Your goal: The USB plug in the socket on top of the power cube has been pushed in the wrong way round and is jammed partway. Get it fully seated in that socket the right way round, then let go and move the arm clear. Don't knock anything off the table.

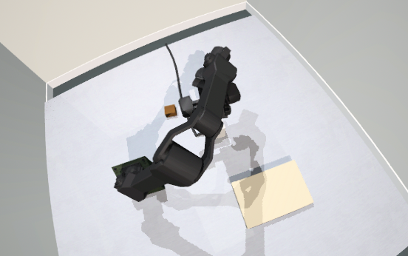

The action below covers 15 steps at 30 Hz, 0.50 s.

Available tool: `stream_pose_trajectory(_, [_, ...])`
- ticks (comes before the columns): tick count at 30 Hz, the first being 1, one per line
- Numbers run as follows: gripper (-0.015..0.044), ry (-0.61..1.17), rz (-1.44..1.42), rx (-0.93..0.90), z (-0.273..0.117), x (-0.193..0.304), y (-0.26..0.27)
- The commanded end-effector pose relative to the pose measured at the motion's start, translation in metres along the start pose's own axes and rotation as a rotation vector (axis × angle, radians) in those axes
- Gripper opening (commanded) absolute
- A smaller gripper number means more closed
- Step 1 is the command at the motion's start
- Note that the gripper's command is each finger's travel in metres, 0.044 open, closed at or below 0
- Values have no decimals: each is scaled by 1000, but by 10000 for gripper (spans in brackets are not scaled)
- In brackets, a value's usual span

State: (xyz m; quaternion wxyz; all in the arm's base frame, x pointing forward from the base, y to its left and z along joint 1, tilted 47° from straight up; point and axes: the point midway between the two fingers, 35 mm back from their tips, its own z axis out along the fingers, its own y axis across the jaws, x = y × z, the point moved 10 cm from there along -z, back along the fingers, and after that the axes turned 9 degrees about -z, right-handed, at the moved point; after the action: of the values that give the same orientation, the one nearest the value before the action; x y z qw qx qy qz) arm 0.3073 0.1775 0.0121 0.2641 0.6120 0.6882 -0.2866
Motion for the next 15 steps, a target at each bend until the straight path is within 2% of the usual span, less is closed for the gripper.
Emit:
stream_pose_trajectory(1, [440,-7,-7,6,7,0,-1])
stream_pose_trajectory(15, [440,-7,-7,5,21,0,-1])
